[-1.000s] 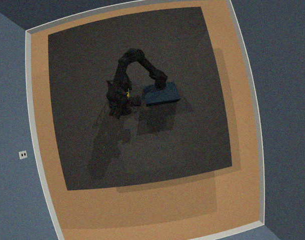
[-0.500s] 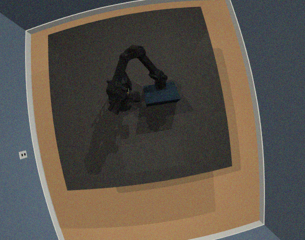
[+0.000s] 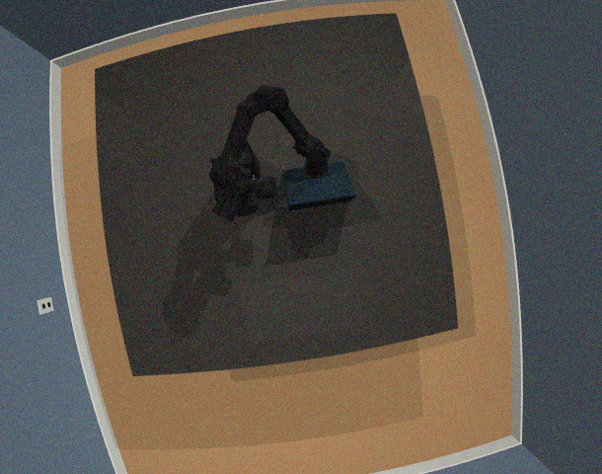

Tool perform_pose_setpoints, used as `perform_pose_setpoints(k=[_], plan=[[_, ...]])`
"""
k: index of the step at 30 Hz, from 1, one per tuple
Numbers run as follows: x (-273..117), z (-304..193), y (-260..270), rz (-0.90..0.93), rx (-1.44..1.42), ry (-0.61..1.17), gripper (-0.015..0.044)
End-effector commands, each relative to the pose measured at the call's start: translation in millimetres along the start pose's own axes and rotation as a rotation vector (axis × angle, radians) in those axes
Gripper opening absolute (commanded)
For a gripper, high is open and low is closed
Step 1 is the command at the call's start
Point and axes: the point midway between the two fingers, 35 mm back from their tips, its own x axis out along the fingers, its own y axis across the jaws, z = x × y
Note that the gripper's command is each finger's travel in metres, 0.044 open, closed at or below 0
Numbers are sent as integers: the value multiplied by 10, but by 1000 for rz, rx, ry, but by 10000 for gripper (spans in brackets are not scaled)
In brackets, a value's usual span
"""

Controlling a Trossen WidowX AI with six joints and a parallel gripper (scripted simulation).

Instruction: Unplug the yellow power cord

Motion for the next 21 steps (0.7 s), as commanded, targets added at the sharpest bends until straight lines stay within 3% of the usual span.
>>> perform_pose_setpoints(k=[1, 5, 9, 21], plan=[[66, -15, 5, 0, -5, 7, 160], [91, -16, 6, 0, -5, 7, 160], [63, -5, 3, 2, 0, 2, 55], [61, 21, 0, 2, -1, 2, 0]])
